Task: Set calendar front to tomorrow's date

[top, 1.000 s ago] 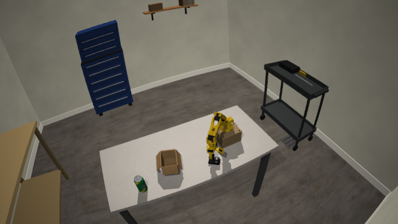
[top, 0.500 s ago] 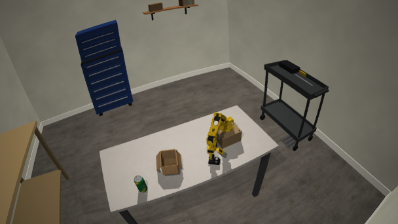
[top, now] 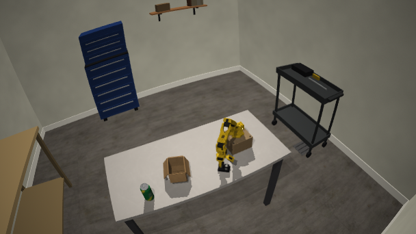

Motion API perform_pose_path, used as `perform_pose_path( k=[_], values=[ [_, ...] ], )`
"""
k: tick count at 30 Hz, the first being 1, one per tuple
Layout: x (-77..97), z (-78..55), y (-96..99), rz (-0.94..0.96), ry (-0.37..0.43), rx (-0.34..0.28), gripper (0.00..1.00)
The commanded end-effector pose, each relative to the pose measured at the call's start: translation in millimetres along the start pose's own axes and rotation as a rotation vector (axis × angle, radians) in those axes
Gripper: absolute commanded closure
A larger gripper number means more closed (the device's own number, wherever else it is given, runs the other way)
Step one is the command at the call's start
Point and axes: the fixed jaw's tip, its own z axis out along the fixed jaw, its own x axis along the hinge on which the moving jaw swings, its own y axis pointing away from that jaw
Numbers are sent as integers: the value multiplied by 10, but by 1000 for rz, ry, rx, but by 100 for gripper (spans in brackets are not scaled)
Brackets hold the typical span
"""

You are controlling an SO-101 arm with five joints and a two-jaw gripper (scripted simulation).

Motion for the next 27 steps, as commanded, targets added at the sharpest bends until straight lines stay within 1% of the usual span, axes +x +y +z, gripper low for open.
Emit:
perform_pose_path(
  k=[1, 8, 17, 27],
  values=[
    [16, 41, 36, -1, -3, -12, 100],
    [16, 87, 38, -1, -3, -12, 100],
    [16, 98, 38, -1, -3, -12, 100],
    [17, 153, 34, -1, -3, -12, 100]
  ],
)
